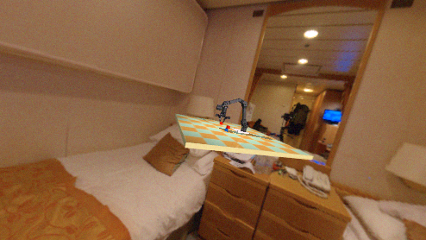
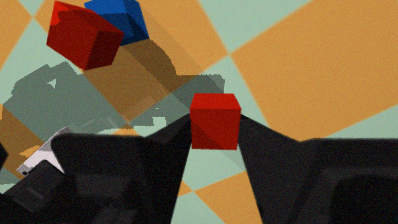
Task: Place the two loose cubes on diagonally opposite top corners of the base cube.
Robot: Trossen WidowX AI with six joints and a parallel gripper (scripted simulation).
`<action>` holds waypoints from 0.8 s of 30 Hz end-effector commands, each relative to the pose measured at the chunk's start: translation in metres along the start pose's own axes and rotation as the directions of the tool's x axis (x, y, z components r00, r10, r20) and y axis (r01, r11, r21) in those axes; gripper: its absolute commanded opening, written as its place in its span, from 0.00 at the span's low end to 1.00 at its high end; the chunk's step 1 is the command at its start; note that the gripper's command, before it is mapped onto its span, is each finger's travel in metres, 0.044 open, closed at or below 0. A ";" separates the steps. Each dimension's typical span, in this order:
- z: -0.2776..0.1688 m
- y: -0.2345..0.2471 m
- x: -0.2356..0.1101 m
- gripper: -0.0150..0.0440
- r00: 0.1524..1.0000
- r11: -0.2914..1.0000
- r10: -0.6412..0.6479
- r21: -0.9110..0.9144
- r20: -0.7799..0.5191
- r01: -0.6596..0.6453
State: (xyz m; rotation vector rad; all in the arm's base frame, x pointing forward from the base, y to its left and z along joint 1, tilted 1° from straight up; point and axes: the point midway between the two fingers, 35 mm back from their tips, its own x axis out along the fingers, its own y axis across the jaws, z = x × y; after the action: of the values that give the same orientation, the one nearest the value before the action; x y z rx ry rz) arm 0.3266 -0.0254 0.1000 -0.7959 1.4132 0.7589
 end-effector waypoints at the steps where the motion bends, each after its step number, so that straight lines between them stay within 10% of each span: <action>1: 0.001 -0.002 -0.016 0.43 1.000 1.000 -0.013 -0.002 0.005 0.013; 24: 0.016 0.013 -0.054 0.43 1.000 0.995 -0.011 0.104 0.006 0.011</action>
State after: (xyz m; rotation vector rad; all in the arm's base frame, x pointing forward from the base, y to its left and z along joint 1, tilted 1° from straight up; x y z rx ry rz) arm 0.3219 -0.0126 0.1528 -0.7478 1.4218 0.7082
